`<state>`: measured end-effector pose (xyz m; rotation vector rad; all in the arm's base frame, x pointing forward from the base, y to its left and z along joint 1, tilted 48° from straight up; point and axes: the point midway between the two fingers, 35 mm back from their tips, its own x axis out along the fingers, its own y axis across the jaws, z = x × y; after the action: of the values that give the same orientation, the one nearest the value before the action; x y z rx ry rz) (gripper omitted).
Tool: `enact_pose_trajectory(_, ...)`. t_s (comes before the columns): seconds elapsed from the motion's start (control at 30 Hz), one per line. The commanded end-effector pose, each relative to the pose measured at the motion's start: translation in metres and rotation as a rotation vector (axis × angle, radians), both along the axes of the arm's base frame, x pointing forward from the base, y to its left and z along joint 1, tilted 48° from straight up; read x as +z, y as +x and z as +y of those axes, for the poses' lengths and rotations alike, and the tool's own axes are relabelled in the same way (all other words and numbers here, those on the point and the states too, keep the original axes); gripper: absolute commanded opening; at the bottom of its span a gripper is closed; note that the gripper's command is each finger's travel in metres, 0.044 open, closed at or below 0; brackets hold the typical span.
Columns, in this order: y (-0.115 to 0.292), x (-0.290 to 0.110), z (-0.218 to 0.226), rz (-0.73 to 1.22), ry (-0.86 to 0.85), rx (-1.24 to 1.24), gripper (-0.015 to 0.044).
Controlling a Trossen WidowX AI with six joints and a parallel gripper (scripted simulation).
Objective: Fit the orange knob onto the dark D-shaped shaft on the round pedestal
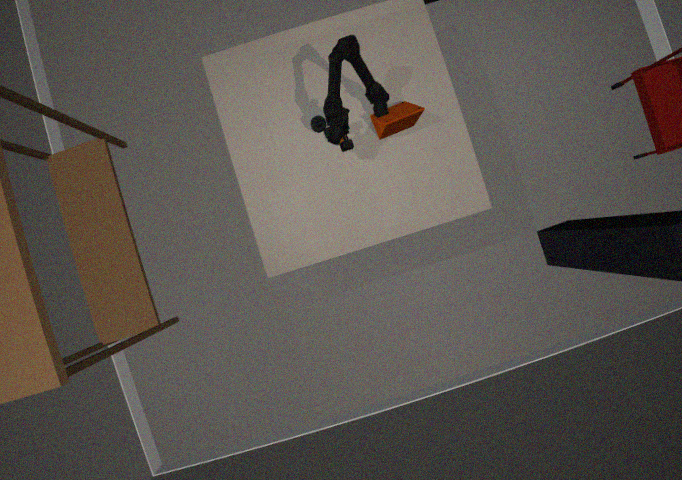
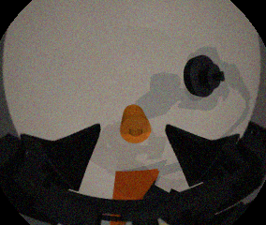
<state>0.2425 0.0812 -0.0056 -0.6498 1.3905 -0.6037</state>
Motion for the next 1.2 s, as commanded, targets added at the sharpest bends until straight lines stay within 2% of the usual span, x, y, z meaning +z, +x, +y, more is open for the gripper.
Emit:
enact_pose_trajectory(0.0,0.001,-0.006,-0.007,0.003,-0.005,0.002,0.044)
enact_pose_trajectory(0.87,0.002,-0.031,-0.037,0.002,-0.009,0.001,0.044)
enact_pose_trajectory(1.17,0.002,-0.031,-0.037,0.002,-0.009,0.001,0.0204)
